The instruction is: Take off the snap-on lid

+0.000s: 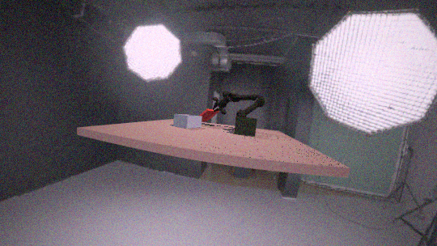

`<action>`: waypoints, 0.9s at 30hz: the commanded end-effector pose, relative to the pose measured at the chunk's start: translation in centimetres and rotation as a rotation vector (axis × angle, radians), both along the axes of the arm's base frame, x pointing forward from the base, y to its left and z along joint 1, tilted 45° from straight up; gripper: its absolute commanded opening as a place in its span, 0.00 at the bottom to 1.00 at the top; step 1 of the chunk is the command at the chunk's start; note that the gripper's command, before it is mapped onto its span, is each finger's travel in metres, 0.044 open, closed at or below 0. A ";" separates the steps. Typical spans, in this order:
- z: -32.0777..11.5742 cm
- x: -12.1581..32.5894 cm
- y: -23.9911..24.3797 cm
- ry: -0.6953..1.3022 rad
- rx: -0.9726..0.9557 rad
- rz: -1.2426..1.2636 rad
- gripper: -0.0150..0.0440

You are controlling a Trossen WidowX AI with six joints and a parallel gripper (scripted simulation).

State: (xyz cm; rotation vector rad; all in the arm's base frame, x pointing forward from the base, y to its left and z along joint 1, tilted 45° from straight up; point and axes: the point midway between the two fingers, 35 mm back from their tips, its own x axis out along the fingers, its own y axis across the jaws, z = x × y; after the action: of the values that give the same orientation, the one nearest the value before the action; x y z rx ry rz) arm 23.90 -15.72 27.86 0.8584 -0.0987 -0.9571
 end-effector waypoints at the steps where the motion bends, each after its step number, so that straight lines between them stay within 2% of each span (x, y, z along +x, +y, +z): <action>1: -0.2 0.0 -0.1 -0.004 -0.002 0.009 0.25; 27: -1.6 -0.2 -1.6 -0.005 -0.004 0.009 0.25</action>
State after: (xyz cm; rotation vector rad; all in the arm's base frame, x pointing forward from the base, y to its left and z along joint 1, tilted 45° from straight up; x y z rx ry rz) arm 23.57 -17.22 26.44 0.8579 -0.1019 -0.9560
